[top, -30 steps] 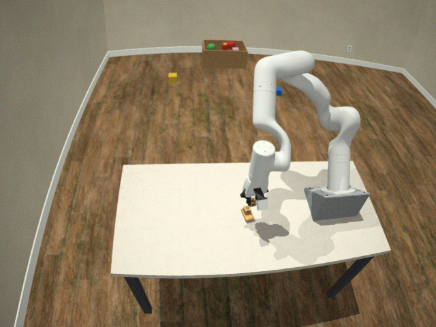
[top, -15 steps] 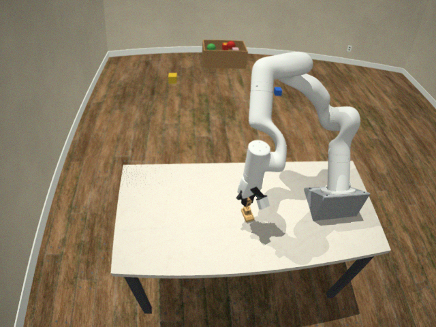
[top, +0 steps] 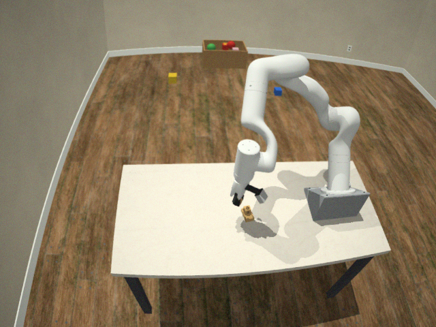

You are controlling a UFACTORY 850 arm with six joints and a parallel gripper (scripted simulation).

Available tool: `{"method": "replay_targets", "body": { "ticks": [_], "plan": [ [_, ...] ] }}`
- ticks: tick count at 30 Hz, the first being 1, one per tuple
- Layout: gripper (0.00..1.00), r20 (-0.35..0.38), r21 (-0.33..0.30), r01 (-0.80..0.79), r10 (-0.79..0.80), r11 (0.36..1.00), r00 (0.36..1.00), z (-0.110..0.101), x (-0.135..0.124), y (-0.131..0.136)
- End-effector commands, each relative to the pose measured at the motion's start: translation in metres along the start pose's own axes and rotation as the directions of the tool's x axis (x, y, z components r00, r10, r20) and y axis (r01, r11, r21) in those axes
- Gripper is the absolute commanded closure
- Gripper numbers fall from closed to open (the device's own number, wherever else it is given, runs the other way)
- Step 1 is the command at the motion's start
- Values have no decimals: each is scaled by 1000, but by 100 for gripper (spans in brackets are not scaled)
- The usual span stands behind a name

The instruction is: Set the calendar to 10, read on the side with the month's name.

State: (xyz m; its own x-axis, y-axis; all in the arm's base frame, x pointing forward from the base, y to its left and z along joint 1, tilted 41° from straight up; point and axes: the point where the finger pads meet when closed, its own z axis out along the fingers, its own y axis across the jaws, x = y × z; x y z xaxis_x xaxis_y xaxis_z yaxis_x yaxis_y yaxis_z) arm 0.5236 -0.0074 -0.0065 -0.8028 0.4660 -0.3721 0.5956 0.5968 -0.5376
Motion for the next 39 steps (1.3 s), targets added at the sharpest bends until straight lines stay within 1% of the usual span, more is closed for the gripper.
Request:
{"method": "replay_targets", "body": {
  "ticks": [1,2,3,4,6,7,9,12,15,19,33,39],
  "plan": [
    [73,-19,7,150,-149,989,989,1,-11,4],
    [73,-19,6,206,-206,979,978,1,-15,6],
    [73,-19,6,213,-213,977,977,1,-16,6],
    [73,-20,5,272,-272,962,962,2,-20,7],
    [73,-20,4,326,-326,945,945,2,-24,8],
    [73,-20,3,374,-374,927,927,3,-28,9],
    [73,-20,3,374,-374,927,927,3,-28,9],
    [73,-21,1,485,-485,874,874,4,-38,12],
    [73,-21,-1,547,-546,837,837,5,-43,13],
    [73,-21,-1,569,-569,822,822,5,-45,13],
    [73,-21,-1,570,-570,822,822,5,-45,13],
    [73,-21,-1,570,-570,822,822,13,-45,13]
  ]
}}
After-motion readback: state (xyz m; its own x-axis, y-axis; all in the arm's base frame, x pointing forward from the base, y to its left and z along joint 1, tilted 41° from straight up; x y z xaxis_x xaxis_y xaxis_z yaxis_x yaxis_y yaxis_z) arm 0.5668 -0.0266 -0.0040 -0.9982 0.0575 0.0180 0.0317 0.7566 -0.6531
